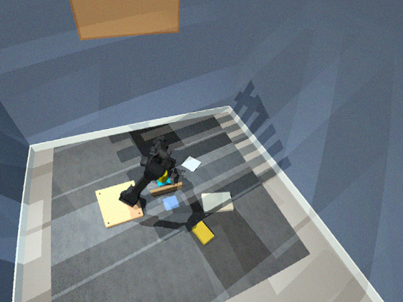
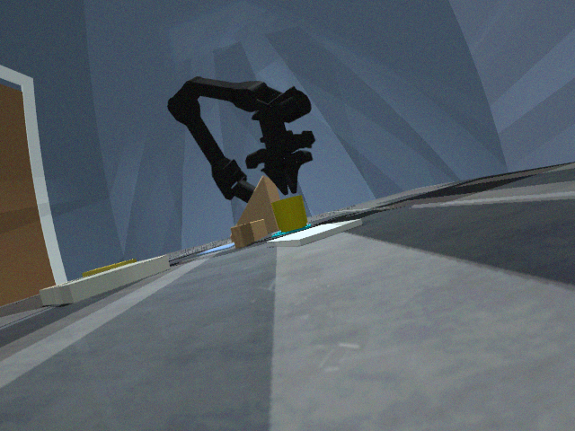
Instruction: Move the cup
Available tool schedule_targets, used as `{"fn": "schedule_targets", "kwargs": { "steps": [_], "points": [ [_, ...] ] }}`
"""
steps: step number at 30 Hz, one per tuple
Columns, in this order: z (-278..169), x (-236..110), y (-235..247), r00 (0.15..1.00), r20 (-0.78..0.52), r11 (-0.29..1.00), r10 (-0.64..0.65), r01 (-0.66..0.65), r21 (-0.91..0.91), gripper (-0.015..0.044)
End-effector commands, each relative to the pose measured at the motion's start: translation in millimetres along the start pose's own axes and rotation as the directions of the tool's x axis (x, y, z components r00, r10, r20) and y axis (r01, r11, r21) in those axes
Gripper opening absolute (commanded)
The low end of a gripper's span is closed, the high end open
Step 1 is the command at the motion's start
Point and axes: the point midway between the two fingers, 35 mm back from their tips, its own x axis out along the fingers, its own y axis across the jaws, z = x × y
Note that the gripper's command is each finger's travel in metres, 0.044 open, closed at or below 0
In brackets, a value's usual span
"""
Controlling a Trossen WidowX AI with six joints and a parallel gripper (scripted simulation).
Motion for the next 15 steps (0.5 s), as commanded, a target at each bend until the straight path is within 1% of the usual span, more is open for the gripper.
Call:
{"fn": "schedule_targets", "kwargs": {
  "steps": [1,4,5,15],
  "points": [
    [0.4,-9.0,-0.2,1.0,0.009,1.0,0.002,-0.002,0.007,0.0146],
    [-1.1,-10.3,0.2,1.0,0.008,1.0,0.002,-0.002,0.007,0.0146],
    [-1.2,-5.8,0.4,1.0,0.002,1.0,-0.001,0.001,0.0,0.0173],
    [-0.7,-10.0,0.2,1.0,0.002,1.0,-0.001,0.001,0.0,0.0435]
  ]
}}
